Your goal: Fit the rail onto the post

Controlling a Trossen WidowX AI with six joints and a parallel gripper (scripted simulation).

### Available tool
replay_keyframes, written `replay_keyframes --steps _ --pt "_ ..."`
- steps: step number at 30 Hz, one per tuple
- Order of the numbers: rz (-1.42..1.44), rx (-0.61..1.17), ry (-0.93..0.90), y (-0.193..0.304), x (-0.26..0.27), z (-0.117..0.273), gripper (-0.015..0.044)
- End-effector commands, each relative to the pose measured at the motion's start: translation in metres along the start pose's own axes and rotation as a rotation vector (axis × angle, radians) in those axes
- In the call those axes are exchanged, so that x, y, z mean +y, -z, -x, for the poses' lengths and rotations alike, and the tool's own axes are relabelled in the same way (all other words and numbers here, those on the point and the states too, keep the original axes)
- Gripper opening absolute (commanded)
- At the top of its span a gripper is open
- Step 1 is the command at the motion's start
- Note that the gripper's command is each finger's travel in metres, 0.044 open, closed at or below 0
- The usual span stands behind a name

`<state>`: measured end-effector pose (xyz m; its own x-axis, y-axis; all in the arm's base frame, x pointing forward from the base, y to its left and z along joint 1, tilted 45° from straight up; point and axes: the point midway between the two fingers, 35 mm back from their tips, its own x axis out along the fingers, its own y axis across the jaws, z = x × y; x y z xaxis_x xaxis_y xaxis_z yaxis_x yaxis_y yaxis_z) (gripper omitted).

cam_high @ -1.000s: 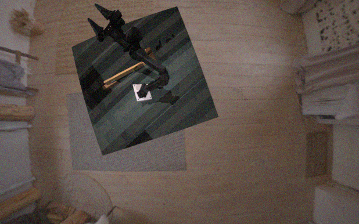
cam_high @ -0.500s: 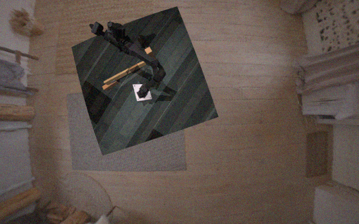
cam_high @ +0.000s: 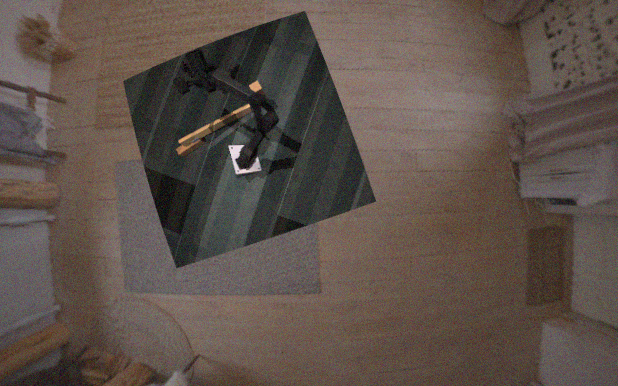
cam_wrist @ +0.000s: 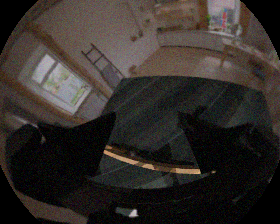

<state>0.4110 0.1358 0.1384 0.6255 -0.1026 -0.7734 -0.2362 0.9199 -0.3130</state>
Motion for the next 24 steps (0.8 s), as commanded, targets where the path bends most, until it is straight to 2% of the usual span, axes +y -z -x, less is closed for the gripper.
replay_keyframes --steps 1,8,15,24 --pt "0.456 0.316 0.075 0.067 -0.034 -0.027 0.044" --pt "0.947 0.677 -0.013 0.133 -0.07 -0.033 0.044" --pt "1.408 1.009 -0.283 0.193 -0.102 -0.016 0.044" --pt "1.448 1.036 -0.317 0.198 -0.109 -0.01 0.044"
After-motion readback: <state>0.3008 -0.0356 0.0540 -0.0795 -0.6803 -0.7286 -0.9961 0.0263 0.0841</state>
